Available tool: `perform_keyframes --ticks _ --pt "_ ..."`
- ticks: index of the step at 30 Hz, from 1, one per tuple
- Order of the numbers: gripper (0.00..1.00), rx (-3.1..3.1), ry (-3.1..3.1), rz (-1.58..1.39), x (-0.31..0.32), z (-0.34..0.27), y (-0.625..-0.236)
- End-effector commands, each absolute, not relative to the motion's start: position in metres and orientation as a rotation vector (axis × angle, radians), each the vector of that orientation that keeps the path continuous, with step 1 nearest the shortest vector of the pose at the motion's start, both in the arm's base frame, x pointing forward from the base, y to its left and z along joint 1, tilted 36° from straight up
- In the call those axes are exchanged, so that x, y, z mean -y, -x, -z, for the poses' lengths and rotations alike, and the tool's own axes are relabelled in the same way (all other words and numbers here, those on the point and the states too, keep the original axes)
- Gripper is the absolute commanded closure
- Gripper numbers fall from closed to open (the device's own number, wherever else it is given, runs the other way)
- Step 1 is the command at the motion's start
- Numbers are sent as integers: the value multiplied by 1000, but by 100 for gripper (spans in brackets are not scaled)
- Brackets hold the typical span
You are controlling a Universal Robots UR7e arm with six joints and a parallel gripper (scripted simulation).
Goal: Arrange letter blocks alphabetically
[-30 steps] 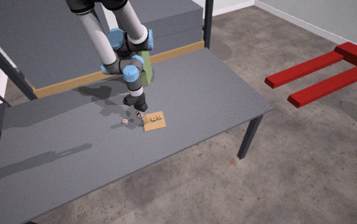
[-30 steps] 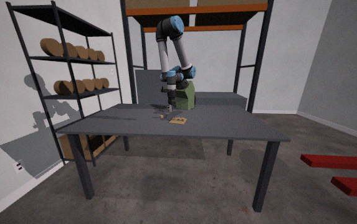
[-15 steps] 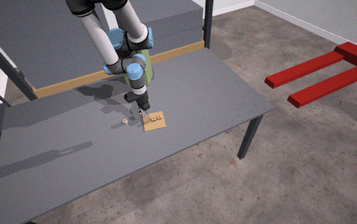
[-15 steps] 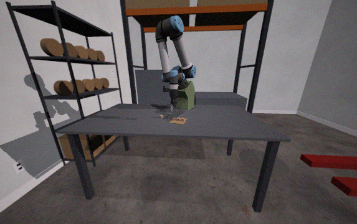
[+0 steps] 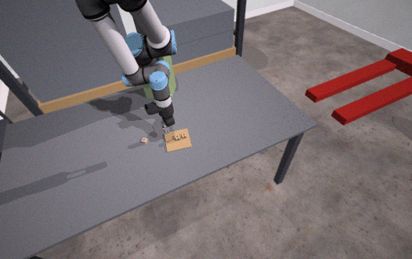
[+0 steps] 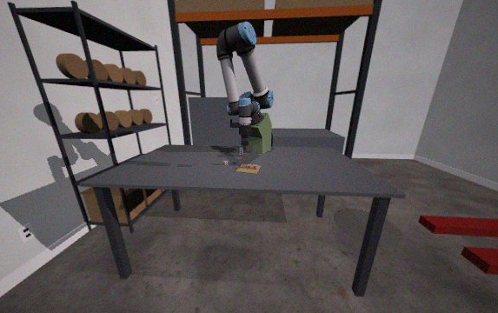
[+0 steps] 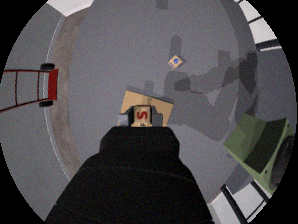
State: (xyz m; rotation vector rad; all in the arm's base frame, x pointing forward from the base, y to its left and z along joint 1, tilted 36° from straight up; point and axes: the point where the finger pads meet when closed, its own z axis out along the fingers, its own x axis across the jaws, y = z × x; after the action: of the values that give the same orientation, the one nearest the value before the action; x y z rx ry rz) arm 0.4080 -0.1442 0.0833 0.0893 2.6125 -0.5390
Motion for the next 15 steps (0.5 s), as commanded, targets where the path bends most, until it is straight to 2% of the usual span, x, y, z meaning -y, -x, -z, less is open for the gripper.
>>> perform_keyframes --ticks 1,15 --pt "51 -2594 -195 512 139 -81 -406" --pt "51 -2581 -250 498 136 -81 -405"
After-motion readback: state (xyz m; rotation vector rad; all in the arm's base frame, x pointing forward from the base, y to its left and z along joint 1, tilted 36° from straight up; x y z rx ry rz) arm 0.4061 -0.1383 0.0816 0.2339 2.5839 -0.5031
